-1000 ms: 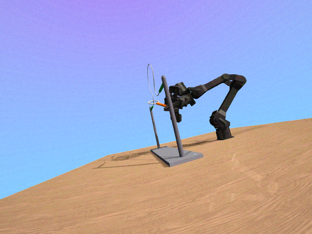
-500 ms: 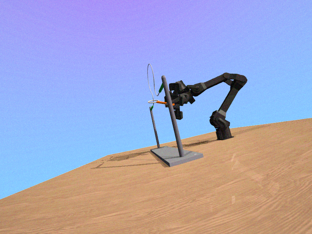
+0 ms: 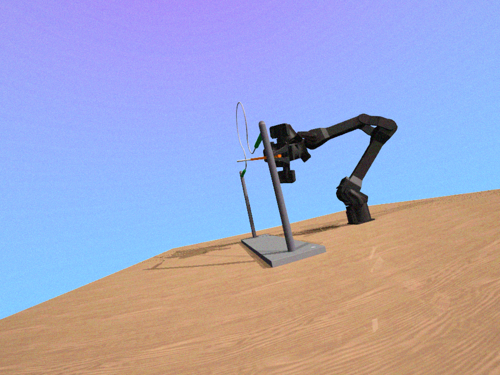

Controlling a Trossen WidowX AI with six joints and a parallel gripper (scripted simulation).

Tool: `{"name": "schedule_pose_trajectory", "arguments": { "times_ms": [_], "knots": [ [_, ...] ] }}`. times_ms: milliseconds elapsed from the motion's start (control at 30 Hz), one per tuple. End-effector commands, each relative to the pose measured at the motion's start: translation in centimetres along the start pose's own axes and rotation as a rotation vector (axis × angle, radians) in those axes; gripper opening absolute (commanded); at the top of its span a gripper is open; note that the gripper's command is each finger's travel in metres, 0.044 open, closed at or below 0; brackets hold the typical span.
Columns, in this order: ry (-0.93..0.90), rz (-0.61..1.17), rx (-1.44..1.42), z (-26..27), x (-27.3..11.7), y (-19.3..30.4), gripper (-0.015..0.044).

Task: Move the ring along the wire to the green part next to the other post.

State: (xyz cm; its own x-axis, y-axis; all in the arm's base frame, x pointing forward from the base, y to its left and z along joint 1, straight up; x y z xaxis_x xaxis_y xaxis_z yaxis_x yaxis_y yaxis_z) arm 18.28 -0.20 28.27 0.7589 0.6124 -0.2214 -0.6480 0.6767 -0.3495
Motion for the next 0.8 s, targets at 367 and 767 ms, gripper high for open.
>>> {"name": "schedule_pose_trajectory", "arguments": {
  "times_ms": [367,767],
  "knots": [
    [-0.041,0.002,0.057,1.4,-0.2,-0.3,-0.015],
    [-0.051,0.003,0.091,1.9,-0.3,-0.3,-0.015]
  ]
}}
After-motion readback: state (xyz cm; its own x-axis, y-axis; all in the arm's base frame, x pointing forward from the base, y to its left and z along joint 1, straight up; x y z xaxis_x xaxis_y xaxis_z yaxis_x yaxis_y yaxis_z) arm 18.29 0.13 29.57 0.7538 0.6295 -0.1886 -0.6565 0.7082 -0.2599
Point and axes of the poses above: the point midway between the two fingers, 35 mm back from their tips, its own x axis out along the fingers, its own z axis across the jaws, y = z × x, the point moved 9 cm from there along -x, back along the fingers, and after that the axes turned 4 degrees about -x, right-handed, at the moved point
